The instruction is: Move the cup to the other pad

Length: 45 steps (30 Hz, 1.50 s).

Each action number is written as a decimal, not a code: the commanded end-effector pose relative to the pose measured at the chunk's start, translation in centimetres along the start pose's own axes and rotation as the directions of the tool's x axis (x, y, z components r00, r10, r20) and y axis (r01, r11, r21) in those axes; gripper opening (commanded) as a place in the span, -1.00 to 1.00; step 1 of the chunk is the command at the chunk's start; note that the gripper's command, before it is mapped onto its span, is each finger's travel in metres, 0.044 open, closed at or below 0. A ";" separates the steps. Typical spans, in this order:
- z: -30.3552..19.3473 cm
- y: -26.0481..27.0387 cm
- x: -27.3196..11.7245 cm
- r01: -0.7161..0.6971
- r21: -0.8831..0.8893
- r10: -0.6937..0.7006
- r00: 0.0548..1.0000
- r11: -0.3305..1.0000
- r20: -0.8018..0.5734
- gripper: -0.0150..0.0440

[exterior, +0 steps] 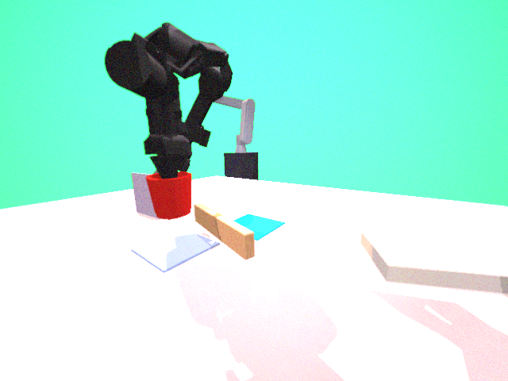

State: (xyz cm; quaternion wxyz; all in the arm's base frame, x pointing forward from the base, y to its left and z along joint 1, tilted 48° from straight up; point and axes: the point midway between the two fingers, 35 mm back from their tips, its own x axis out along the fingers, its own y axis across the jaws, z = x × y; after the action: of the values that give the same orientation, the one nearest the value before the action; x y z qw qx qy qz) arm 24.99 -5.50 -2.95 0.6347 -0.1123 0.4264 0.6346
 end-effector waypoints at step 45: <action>7.0 1.7 -0.4 -0.005 -0.004 0.005 1.000 1.000 0.000 -0.49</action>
State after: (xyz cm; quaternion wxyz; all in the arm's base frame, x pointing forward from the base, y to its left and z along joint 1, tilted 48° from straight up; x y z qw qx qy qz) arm 26.21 -1.30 1.73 0.6324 -0.1153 0.4255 0.6370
